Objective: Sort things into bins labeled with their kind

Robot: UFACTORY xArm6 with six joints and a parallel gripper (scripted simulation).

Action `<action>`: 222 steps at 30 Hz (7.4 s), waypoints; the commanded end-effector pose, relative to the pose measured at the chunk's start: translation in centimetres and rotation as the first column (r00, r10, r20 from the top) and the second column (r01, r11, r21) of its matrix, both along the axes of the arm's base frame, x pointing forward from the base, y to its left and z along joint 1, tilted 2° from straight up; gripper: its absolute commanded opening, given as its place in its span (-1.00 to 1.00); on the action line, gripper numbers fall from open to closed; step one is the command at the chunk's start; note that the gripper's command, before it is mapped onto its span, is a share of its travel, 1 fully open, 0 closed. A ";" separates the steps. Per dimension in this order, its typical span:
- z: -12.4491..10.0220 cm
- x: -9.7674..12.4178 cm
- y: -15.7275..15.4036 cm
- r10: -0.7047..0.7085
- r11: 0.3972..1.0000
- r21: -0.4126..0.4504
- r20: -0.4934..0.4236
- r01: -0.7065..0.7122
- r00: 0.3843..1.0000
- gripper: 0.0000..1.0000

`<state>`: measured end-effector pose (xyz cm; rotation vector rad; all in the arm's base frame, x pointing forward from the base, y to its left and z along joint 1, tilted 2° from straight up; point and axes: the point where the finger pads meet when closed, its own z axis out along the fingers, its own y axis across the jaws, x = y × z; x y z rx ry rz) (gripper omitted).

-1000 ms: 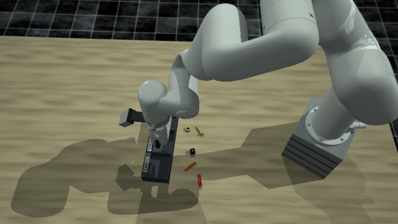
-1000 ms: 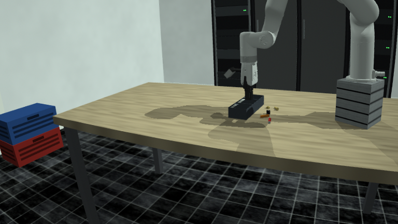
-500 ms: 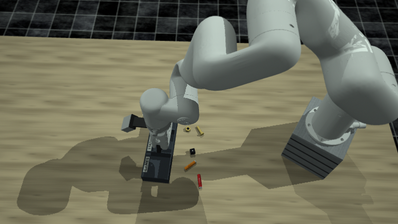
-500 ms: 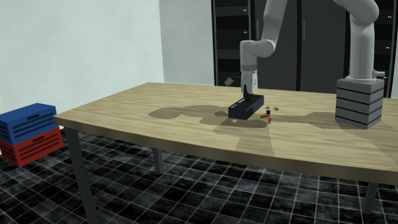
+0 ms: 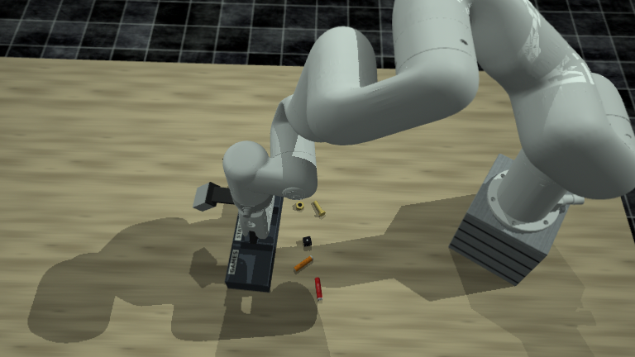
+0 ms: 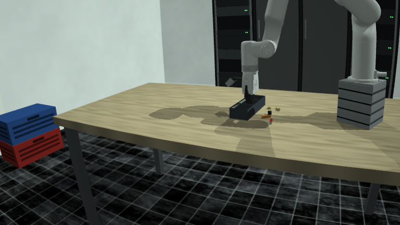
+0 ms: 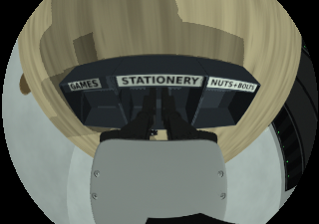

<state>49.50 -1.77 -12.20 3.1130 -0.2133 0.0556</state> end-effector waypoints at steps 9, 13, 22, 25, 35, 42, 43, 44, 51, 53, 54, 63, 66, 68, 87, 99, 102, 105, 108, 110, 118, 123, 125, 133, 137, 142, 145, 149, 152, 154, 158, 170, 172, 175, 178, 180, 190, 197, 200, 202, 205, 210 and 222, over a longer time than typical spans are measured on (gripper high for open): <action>0.1 0.2 0.0 0.000 1.000 0.000 0.004 0.000 1.000 -0.85; 0.1 0.2 0.0 0.000 1.000 0.000 0.004 0.000 1.000 -0.85; 0.1 0.2 0.0 0.000 1.000 0.000 0.004 0.000 1.000 -0.85; 0.1 0.2 0.0 0.000 1.000 0.000 0.004 0.000 1.000 -0.85; 0.9 0.1 0.0 0.000 1.000 0.000 0.004 0.000 1.000 -0.85; 1.7 0.1 0.0 0.000 1.000 0.000 0.004 0.000 1.000 -0.85; 1.9 0.1 0.0 0.000 1.000 0.000 0.004 0.000 1.000 -0.85; 2.0 0.1 0.0 0.000 1.000 0.000 0.004 0.000 1.000 -0.85; 2.9 0.1 0.1 0.000 1.000 0.000 0.004 0.000 1.000 -0.85; 2.9 0.1 0.1 0.000 1.000 0.000 0.004 0.000 1.000 -0.85; 3.3 0.1 0.1 0.000 1.000 0.000 0.004 0.000 1.000 -0.85; 6.1 0.0 0.1 0.000 1.000 0.000 0.004 0.000 1.000 -0.85; 6.1 0.1 1.6 0.000 1.000 0.000 0.004 0.000 1.000 -0.85; 6.0 0.3 2.6 0.000 1.000 0.000 0.004 0.000 1.000 -0.85; 5.7 1.0 8.5 0.000 1.000 0.001 0.004 0.000 1.000 -0.85; 2.5 1.1 8.4 0.000 1.000 0.001 0.004 0.000 1.000 -0.85; 1.7 1.1 8.4 0.000 1.000 0.001 0.004 0.000 1.000 -0.85; 1.4 1.1 8.4 0.000 1.000 0.001 0.004 0.000 1.000 -0.85; 0.6 1.2 8.4 0.000 1.000 0.001 0.004 0.000 1.000 -0.85; 0.1 1.2 8.4 0.000 1.000 0.001 0.004 0.000 1.000 -0.85; 0.0 1.2 8.4 0.000 1.000 0.001 0.004 0.000 1.000 -0.85; 0.0 1.2 8.4 0.000 1.000 0.001 0.004 0.000 1.000 -0.85; 0.0 1.2 8.4 0.000 1.000 0.001 0.004 0.000 1.000 -0.85; 0.0 1.2 8.4 0.000 1.000 0.001 0.004 0.000 1.000 -0.85; 0.0 1.2 8.4 0.000 1.000 0.001 0.004 0.000 1.000 -0.85; 0.0 1.2 8.4 0.000 1.000 0.001 0.004 0.000 1.000 -0.85; 0.0 1.2 8.4 0.000 1.000 0.001 0.004 0.000 1.000 -0.85; 0.0 1.2 8.4 0.000 1.000 0.001 0.004 0.000 1.000 -0.85; 0.0 1.2 8.4 0.000 1.000 0.001 0.004 0.000 1.000 -0.85; 0.0 1.2 8.4 0.000 1.000 0.001 0.004 0.000 1.000 -0.85; 0.1 1.2 8.4 0.000 1.000 0.001 0.004 0.000 1.000 -0.85; 1.7 1.1 8.4 0.000 1.000 0.001 0.004 0.000 1.000 -0.85; 1.7 1.1 8.4 0.000 1.000 0.001 0.004 0.000 1.000 -0.85; 2.1 1.1 8.4 0.000 1.000 0.001 0.004 0.000 1.000 -0.85; 2.5 1.1 8.4 0.000 1.000 0.001 0.004 0.000 1.000 -0.85; 2.8 1.1 8.4 0.000 1.000 0.001 0.004 0.000 1.000 -0.85; 5.9 1.0 8.5 0.000 1.000 0.001 0.004 0.000 1.000 -0.85; 10.1 0.8 8.6 0.000 1.000 0.001 0.004 0.000 1.000 -0.85; 12.6 0.7 8.7 0.000 1.000 0.001 0.004 0.000 1.000 -0.85; 14.3 0.7 8.7 0.000 1.000 0.001 0.004 0.000 1.000 -0.85; 15.9 0.6 8.7 0.000 1.000 0.001 0.004 0.000 1.000 -0.85; 18.4 0.5 8.8 0.000 1.000 0.001 0.004 0.000 1.000 -0.85; 16.9 -0.5 7.1 0.149 0.989 -0.005 0.001 -0.149 0.989 -0.39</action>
